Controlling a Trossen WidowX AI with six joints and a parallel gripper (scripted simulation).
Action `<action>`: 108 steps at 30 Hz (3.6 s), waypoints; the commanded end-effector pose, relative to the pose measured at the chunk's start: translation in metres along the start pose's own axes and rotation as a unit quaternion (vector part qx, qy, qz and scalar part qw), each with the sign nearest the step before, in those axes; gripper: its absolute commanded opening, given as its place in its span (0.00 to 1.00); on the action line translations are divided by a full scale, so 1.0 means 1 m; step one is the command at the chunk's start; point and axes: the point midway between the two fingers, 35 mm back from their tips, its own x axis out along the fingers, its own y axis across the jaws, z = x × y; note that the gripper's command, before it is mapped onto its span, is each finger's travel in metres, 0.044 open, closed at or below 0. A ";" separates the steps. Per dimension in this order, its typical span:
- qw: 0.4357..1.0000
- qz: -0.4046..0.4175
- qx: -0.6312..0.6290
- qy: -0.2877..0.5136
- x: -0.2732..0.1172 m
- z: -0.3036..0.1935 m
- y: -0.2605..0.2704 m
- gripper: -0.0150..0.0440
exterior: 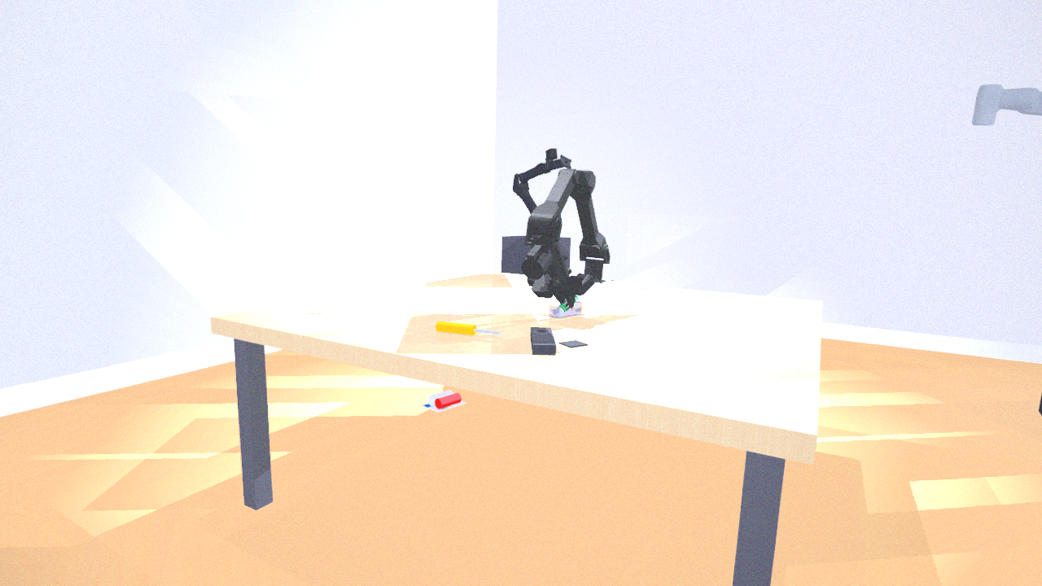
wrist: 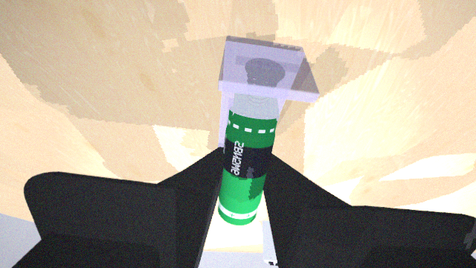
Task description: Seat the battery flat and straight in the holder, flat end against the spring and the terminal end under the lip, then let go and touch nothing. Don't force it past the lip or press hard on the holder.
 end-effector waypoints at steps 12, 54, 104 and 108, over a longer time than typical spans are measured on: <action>1.000 -0.001 -0.002 -0.001 -0.004 0.010 0.000 0.39; 0.997 -0.008 -0.003 -0.078 0.000 0.013 0.001 0.39; 0.979 -0.008 0.004 -0.203 0.008 0.008 0.001 0.39; 0.977 -0.007 0.005 -0.214 0.009 0.008 0.001 0.39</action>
